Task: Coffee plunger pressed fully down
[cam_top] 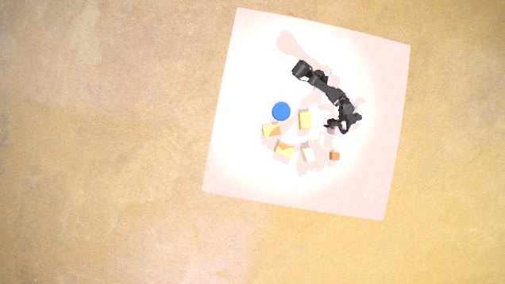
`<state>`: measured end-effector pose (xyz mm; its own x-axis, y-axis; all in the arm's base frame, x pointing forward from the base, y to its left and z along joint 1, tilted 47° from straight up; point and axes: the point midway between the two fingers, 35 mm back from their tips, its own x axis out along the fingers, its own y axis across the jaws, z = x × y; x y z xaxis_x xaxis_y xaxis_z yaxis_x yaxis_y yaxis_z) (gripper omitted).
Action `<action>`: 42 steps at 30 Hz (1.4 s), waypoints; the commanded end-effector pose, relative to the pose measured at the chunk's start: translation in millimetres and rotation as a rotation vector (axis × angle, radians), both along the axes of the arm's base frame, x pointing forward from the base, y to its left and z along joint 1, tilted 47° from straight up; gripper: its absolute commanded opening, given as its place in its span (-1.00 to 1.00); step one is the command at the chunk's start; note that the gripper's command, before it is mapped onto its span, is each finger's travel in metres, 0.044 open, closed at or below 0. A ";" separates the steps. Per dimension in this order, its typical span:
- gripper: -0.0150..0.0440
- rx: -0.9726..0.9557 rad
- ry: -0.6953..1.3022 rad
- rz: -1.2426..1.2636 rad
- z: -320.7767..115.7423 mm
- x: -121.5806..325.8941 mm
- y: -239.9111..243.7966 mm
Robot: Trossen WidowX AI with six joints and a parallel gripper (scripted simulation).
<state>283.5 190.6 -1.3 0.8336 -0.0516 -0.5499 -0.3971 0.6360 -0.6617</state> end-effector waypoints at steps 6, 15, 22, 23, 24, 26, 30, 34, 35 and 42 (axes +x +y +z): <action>-0.07 -0.044 0.024 -0.017 -10.7 0.5 -10.8; -0.07 -0.044 0.024 -0.017 -11.2 0.8 -9.6; -0.07 -0.044 0.024 -0.017 -11.3 1.1 -8.6; -0.07 -0.044 0.024 -0.017 -11.0 1.2 -8.2; -0.07 -0.044 0.024 -0.017 -11.1 1.2 -8.3; -0.07 -0.044 0.024 -0.017 -11.6 1.5 -8.2; -0.07 -0.044 0.024 -0.017 -11.4 1.7 -7.5; -0.07 -0.044 0.024 -0.017 -12.1 1.9 -7.8; -0.07 -0.044 0.024 -0.017 -12.1 1.9 -7.8; -0.07 -0.029 0.017 -0.012 -9.0 1.5 -4.6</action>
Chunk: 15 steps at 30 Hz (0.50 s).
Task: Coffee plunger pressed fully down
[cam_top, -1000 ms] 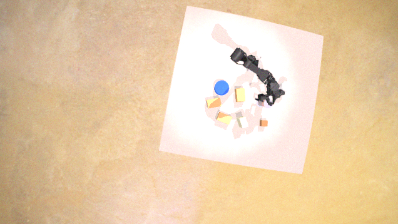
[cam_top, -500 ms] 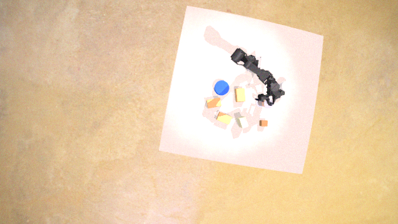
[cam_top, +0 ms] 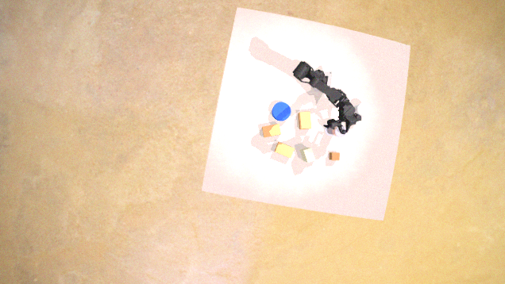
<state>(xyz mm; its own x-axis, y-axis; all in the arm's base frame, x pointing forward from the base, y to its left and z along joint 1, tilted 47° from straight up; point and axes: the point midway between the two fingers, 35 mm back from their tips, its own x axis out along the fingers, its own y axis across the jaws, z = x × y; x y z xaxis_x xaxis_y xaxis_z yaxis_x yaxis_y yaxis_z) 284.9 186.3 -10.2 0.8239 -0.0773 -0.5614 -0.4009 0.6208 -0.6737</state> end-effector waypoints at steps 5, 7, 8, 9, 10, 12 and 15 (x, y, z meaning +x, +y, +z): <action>0.20 0.000 0.001 0.000 -0.1 0.1 -0.3; 0.38 0.000 0.001 0.000 -0.1 0.1 -0.3; 0.47 0.000 0.001 0.000 -0.1 0.1 -0.3; 0.56 0.000 0.001 0.000 -0.1 0.1 -0.3; 0.64 0.000 0.001 0.000 -0.1 0.1 -0.3; 0.82 0.000 0.001 0.000 -0.1 0.1 -0.3; 1.00 0.000 0.001 0.000 -0.1 0.1 -0.3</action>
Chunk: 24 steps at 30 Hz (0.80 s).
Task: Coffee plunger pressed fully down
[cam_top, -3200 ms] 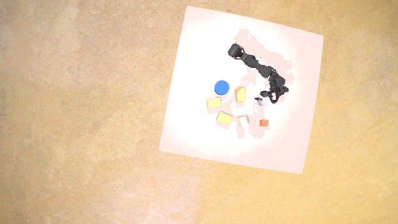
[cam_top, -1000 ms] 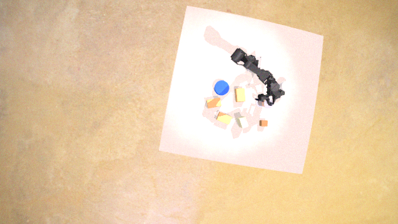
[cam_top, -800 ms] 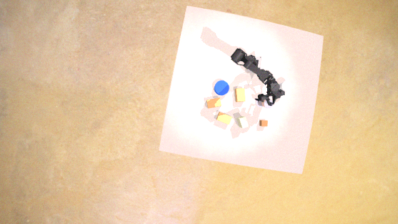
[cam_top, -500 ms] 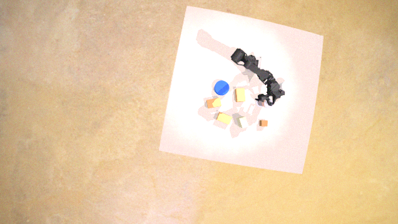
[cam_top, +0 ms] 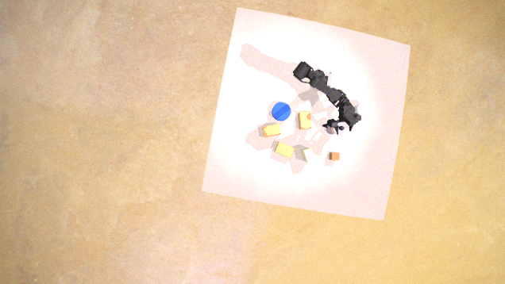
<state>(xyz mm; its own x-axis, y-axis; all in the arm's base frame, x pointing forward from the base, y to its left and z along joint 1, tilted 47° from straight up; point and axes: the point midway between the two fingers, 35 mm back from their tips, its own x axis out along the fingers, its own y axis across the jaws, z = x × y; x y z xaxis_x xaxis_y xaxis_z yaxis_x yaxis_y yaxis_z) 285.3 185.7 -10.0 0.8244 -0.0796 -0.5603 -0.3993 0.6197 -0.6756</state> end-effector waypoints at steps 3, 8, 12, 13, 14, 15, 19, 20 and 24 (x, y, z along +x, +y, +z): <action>1.00 0.002 0.003 0.001 1.0 -0.6 1.8; 1.00 -0.002 0.012 -0.004 26.0 -9.1 25.3; 1.00 -0.011 0.012 -0.005 61.0 -24.4 45.8; 1.00 -0.011 0.011 -0.005 62.7 -25.5 46.4; 1.00 -0.011 0.011 -0.005 62.7 -25.5 46.4; 1.00 -0.011 0.011 -0.005 62.7 -25.5 46.4; 1.00 -0.011 0.011 -0.005 62.5 -25.4 46.4; 1.00 -0.011 0.011 -0.005 62.2 -25.5 46.2; 1.00 -0.011 0.011 -0.005 62.2 -25.5 46.2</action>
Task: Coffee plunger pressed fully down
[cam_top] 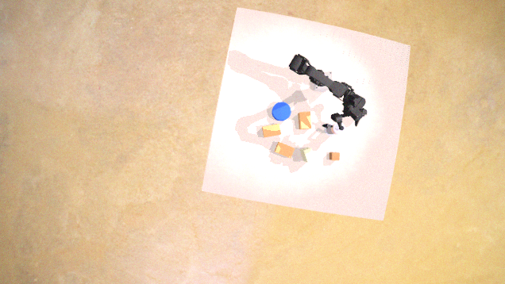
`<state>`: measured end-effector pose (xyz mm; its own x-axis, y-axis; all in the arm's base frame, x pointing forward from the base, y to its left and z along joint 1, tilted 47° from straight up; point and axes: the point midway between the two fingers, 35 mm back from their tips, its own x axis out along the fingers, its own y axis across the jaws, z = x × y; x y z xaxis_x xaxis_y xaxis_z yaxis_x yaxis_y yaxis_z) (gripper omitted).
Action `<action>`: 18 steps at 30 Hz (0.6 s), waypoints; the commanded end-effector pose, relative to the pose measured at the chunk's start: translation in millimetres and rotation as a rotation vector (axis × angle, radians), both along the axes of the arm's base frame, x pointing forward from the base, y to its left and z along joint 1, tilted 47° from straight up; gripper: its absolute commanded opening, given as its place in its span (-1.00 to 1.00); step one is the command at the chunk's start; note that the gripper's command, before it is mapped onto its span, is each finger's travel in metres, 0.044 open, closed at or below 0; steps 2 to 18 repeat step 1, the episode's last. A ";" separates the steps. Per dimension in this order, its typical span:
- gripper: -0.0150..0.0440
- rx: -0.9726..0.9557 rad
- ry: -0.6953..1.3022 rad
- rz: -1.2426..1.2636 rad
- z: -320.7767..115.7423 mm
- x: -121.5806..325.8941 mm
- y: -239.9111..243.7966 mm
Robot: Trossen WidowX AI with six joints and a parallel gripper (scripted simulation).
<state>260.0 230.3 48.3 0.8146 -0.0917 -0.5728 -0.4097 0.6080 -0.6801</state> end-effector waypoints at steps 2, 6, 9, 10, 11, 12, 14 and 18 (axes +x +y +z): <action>1.00 0.007 -0.006 -0.003 3.8 -0.2 1.6; 1.00 0.007 -0.006 -0.003 3.8 -0.2 1.6; 1.00 0.007 -0.006 -0.003 3.8 -0.2 1.6; 1.00 0.007 -0.006 -0.003 3.8 -0.2 1.6; 1.00 0.007 -0.006 -0.003 3.8 -0.2 1.6; 1.00 0.007 -0.006 -0.003 3.8 -0.2 1.6; 1.00 0.007 -0.006 -0.003 3.8 -0.2 1.6; 1.00 0.007 -0.006 -0.003 3.8 -0.2 1.6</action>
